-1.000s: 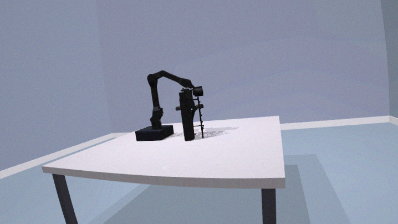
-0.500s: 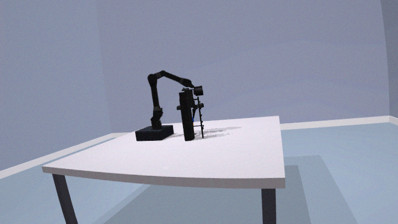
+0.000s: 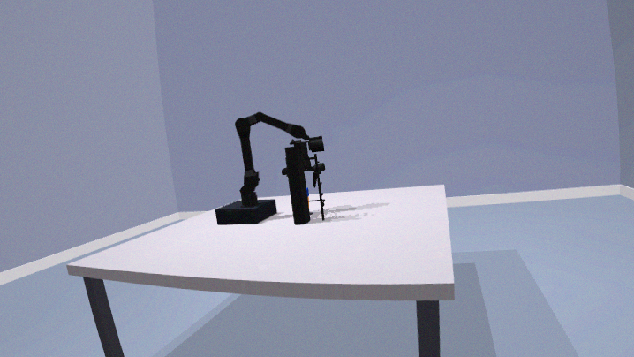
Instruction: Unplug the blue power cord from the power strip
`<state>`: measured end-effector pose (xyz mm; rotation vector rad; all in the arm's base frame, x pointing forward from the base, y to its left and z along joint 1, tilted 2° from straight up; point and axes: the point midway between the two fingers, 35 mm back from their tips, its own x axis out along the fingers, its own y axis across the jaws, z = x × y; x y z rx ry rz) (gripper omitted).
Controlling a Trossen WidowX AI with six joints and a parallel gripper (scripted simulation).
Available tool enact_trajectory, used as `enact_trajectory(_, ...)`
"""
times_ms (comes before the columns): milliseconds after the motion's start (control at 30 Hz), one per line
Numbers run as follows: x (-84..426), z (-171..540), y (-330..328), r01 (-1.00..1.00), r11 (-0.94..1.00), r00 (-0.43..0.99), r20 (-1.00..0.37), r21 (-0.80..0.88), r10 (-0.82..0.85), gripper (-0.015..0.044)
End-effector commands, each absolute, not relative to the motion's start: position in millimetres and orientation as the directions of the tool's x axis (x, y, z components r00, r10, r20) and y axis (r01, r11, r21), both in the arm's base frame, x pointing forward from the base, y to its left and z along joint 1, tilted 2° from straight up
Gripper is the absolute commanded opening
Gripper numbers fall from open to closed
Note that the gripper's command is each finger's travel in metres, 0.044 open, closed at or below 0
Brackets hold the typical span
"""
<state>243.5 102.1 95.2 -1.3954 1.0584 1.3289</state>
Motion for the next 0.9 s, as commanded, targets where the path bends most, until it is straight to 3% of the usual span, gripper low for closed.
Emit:
enact_trajectory(0,237.9,101.0,128.9,-0.972,-0.228,0.052,-0.999,-0.053,0.01,0.044)
enact_trajectory(867,230.4,105.6,151.8,-0.972,-0.227,0.051,-0.999,-0.053,0.012,0.044)
